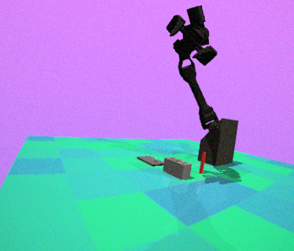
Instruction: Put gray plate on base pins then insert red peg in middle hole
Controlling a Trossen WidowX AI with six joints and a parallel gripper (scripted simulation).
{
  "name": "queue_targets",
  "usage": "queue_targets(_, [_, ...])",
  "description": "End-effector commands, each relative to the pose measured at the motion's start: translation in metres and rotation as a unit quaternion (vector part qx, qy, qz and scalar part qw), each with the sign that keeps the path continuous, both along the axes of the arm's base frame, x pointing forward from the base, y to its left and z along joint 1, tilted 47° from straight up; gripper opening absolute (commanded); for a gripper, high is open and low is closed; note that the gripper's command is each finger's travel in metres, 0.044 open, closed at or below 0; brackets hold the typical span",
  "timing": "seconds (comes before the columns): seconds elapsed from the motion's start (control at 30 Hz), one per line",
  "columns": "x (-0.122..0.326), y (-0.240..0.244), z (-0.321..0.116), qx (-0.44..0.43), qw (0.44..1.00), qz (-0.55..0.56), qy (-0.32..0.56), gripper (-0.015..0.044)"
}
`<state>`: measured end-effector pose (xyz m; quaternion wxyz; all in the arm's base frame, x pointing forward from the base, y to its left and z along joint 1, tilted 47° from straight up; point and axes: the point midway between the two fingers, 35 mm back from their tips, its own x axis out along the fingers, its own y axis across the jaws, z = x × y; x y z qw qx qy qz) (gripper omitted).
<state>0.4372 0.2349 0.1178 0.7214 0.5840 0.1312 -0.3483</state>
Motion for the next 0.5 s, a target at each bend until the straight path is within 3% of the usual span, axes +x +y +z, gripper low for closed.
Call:
queue_targets(0.0, [-0.005, -0.047, -0.044, -0.047, 0.994, -0.039, 0.087, 0.0440])
queue_targets(0.37, [-0.069, -0.188, -0.128, -0.154, 0.901, -0.173, 0.366, 0.0440])
queue_targets(0.47, [-0.081, -0.200, -0.136, -0.164, 0.881, -0.191, 0.401, 0.0440])
